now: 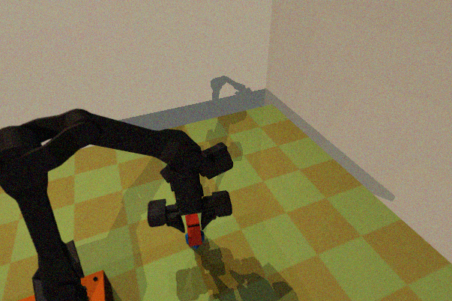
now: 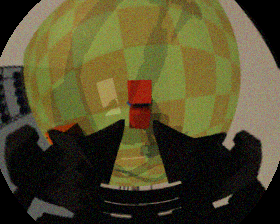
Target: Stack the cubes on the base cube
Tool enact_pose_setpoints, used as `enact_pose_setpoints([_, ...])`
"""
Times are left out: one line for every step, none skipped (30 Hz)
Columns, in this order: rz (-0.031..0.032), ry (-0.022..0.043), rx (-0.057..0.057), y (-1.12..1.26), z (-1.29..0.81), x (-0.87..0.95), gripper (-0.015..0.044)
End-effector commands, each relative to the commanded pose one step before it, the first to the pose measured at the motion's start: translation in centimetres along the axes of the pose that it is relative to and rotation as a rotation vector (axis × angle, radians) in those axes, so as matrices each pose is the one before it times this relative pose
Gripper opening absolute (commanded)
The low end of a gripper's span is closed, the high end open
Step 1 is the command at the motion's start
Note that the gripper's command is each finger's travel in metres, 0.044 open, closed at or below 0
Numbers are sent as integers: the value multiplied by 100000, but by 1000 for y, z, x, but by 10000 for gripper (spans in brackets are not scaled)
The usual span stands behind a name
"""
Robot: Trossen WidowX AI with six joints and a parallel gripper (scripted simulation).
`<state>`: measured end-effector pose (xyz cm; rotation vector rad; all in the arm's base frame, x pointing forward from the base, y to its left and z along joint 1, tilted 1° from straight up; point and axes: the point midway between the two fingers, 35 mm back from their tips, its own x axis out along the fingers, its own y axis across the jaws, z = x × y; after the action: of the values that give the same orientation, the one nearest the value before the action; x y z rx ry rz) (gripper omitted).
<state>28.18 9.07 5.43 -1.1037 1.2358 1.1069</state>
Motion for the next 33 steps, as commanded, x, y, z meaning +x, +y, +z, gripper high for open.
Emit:
enact_pose_setpoints([-468, -218, -45, -110, 40, -805, 205])
enact_pose_setpoints([-1, 0, 0, 0, 1, -144, 205])
enact_pose_setpoints([-1, 0, 0, 0, 1, -144, 205])
enact_pose_setpoints([-1, 0, 0, 0, 1, -144, 205])
enact_pose_setpoints([-1, 0, 0, 0, 1, -144, 205])
enact_pose_setpoints([-1, 0, 0, 0, 1, -144, 205])
enact_pose_setpoints([-1, 0, 0, 0, 1, -144, 205])
enact_pose_setpoints([-1, 0, 0, 0, 1, -144, 205])
enact_pose_setpoints([-1, 0, 0, 0, 1, -143, 205])
enact_pose_setpoints([0, 0, 0, 0, 0, -143, 205])
enact_pose_setpoints([0, 0, 0, 0, 0, -143, 205])
enact_pose_setpoints([0, 0, 0, 0, 0, -143, 205])
enact_pose_setpoints([0, 0, 0, 0, 0, -143, 205])
enact_pose_setpoints([0, 0, 0, 0, 0, -143, 205])
enact_pose_setpoints([0, 0, 0, 0, 0, -143, 205])
enact_pose_setpoints([0, 0, 0, 0, 0, -143, 205])
enact_pose_setpoints([0, 0, 0, 0, 0, -143, 205])
enact_pose_setpoints([0, 0, 0, 0, 0, -143, 205])
enact_pose_setpoints([0, 0, 0, 0, 0, -143, 205])
enact_pose_setpoints([0, 0, 0, 0, 0, -144, 205])
enact_pose_setpoints([0, 0, 0, 0, 0, -144, 205])
enact_pose_setpoints([0, 0, 0, 0, 0, -145, 205])
enact_pose_setpoints([0, 0, 0, 0, 0, -146, 205])
enact_pose_setpoints([0, 0, 0, 0, 0, -146, 205])
enact_pose_setpoints([0, 0, 0, 0, 0, -30, 205])
enact_pose_setpoints([0, 0, 0, 0, 0, 0, 205])
enact_pose_setpoints([0, 0, 0, 0, 0, 0, 205])
enact_pose_setpoints([0, 0, 0, 0, 0, 0, 205])
enact_pose_setpoints([26, 13, 45, 10, -1, -75, 231])
enact_pose_setpoints([32, 16, 54, 11, -1, -108, 258])
enact_pose_setpoints([40, 20, 68, 15, -2, -171, 284])
enact_pose_setpoints([14, 7, 24, 6, -1, -104, 310])
enact_pose_setpoints([4, 2, 6, 2, 0, -80, 336])
